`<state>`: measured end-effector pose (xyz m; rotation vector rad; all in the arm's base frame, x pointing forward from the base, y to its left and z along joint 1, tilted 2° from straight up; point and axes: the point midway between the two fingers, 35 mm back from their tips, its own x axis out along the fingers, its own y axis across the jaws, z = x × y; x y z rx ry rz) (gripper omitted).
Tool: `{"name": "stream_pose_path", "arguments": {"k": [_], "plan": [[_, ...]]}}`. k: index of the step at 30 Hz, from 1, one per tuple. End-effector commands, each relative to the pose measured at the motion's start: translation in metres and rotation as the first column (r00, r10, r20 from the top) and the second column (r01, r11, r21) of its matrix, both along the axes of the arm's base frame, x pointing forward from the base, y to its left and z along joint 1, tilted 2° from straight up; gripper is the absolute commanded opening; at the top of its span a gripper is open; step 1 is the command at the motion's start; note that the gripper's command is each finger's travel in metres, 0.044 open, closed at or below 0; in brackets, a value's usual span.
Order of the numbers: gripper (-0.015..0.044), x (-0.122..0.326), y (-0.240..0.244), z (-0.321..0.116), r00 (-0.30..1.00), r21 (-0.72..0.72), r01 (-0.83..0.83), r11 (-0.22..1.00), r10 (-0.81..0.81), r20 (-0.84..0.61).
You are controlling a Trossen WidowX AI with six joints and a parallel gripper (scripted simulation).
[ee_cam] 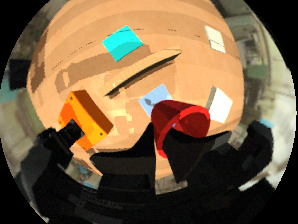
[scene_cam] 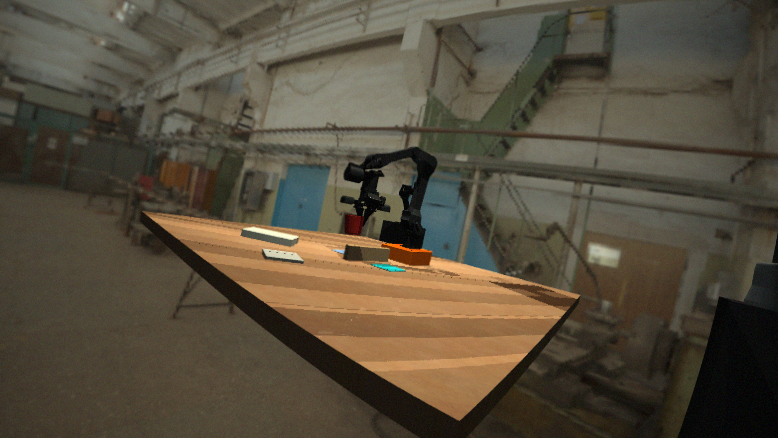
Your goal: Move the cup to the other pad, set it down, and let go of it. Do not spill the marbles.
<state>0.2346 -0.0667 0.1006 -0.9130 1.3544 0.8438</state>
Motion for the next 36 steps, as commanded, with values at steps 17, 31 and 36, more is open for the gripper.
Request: {"name": "stream_pose_path", "arguments": {"k": [17,31,36], "plan": [[0.0,0.001,0.033,0.0,1.0,0.004,-0.001,1.0,0.001,0.004],[0.0,0.002,0.057,0.0,1.0,0.007,-0.002,1.0,0.001,0.005],[0.0,0.002,0.066,0.001,1.0,0.008,-0.002,1.0,0.002,0.005]]}}
